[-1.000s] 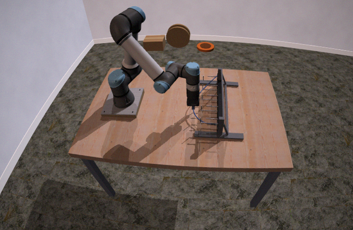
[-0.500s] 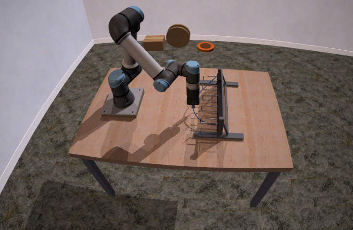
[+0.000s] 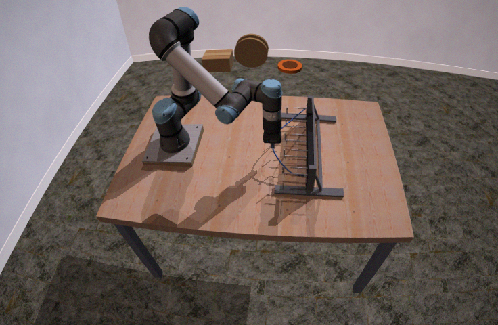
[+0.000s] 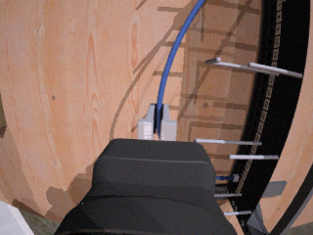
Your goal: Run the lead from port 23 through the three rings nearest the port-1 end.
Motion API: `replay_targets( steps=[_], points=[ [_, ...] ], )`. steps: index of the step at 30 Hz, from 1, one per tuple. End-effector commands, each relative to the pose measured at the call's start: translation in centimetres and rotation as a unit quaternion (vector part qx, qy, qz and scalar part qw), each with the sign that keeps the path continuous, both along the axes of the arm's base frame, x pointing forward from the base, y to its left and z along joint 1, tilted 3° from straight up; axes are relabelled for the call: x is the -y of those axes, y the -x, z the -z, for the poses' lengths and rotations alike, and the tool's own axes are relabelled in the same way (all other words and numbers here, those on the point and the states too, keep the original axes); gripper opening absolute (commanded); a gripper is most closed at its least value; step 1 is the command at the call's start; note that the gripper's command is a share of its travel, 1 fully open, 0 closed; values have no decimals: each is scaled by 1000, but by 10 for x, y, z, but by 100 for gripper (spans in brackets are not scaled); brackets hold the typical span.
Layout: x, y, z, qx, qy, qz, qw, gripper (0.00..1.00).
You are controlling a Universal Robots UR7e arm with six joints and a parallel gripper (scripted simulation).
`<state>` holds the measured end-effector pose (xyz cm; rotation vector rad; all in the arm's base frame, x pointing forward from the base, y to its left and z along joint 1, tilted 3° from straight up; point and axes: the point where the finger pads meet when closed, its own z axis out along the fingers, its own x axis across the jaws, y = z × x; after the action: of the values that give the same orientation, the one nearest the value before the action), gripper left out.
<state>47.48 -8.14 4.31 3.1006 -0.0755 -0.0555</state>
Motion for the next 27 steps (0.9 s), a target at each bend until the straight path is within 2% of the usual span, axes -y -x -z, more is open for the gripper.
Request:
replay_targets(
  steps=[1, 9, 27],
  points=[
    [-1, -1, -13, 0, 0, 0, 1000, 0],
    [-2, -1, -31, 0, 0, 0, 1000, 0],
    [-2, -2, -45, 0, 0, 0, 1000, 0]
  ],
)
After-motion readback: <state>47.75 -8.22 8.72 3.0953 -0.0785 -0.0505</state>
